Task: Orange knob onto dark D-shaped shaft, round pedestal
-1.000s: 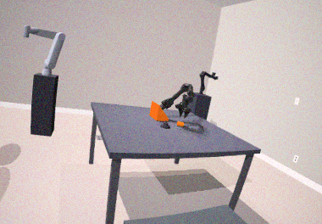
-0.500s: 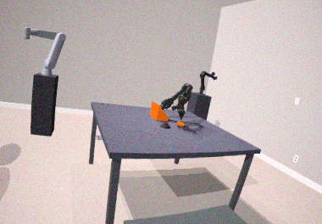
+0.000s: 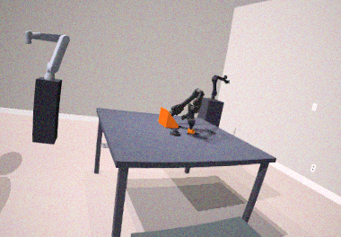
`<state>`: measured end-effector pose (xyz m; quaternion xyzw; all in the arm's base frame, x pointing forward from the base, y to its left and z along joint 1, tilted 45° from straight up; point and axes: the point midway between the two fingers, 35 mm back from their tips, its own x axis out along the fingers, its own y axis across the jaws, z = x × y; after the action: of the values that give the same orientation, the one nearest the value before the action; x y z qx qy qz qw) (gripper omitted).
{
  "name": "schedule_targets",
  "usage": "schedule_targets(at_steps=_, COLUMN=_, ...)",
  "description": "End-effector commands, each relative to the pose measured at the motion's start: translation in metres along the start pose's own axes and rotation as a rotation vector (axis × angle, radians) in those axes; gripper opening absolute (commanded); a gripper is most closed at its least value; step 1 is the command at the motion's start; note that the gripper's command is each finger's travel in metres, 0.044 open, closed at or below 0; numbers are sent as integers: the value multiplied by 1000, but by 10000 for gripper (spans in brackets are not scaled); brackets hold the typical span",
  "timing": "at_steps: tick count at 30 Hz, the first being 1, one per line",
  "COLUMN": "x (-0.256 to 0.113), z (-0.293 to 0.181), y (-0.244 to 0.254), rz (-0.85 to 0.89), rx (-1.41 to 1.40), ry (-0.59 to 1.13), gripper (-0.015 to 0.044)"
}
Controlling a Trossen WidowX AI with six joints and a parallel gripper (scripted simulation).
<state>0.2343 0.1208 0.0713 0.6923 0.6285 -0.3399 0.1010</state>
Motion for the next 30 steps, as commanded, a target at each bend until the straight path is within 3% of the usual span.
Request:
schedule_targets(at_steps=1, x=7, z=2, y=-1, rz=-6, rx=9, ry=2, gripper=440)
schedule_targets(at_steps=20, x=33, z=5, y=-2, rz=-8, rx=9, ry=6, gripper=440)
schedule_targets(at_steps=27, x=33, z=5, y=-2, rz=-8, rx=9, ry=6, gripper=256)
schedule_targets(at_steps=30, x=33, z=5, y=-2, rz=-8, rx=9, ry=6, gripper=240)
